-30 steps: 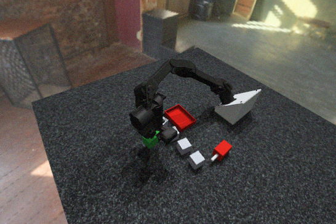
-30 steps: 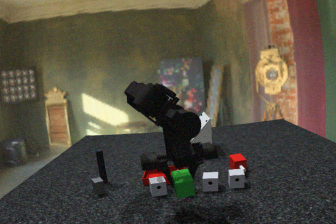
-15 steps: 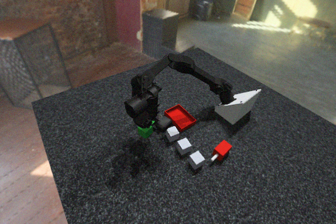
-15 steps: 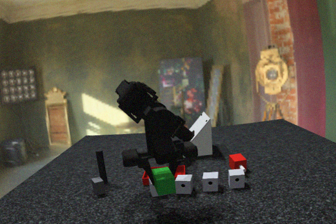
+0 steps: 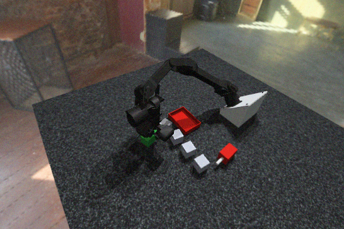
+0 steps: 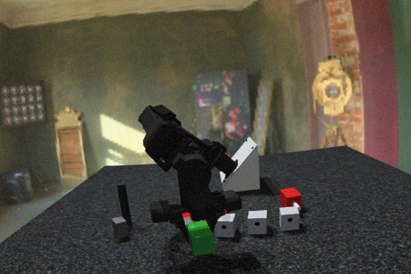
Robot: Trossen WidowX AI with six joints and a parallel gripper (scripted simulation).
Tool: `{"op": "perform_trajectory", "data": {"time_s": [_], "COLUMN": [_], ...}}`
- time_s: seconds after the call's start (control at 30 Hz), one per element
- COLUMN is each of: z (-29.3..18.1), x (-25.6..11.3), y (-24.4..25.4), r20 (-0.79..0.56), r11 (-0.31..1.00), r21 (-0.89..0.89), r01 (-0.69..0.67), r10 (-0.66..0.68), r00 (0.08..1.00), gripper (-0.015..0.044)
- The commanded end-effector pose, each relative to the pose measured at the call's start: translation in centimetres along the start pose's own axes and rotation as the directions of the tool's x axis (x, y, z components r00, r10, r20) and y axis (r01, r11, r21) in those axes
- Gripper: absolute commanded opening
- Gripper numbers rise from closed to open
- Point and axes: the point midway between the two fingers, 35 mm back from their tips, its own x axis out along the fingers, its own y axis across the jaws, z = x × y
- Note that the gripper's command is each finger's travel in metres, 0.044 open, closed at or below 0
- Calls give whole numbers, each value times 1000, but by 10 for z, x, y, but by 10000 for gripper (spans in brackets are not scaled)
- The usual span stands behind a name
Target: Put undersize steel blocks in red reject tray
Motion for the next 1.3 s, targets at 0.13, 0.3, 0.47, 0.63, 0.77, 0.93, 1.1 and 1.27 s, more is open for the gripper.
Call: {"op": "perform_trajectory", "data": {"time_s": [0.13,0.3,0.47,0.63,0.77,0.93,1.1,1.27], "z": [5,5,5,7,7,5,3,1], "x": [10,10,10,17,17,18,19,20], "y": [2,2,2,3,3,3,3,3], "r20": [12,12,12,12,14,17,21,25], "r11": [1000,1000,1000,1000,1000,1000,1000,1000], "r21": [-6,-6,-6,-7,-7,-7,-7,-7], "r01": [7,7,7,7,7,7,7,7], "r10": [-7,-7,-7,-7,-7,-7,-7,-7], "r00": [1000,1000,1000,1000,1000,1000,1000,1000], "gripper": [0,0,0,0,0,0,0,0]}}
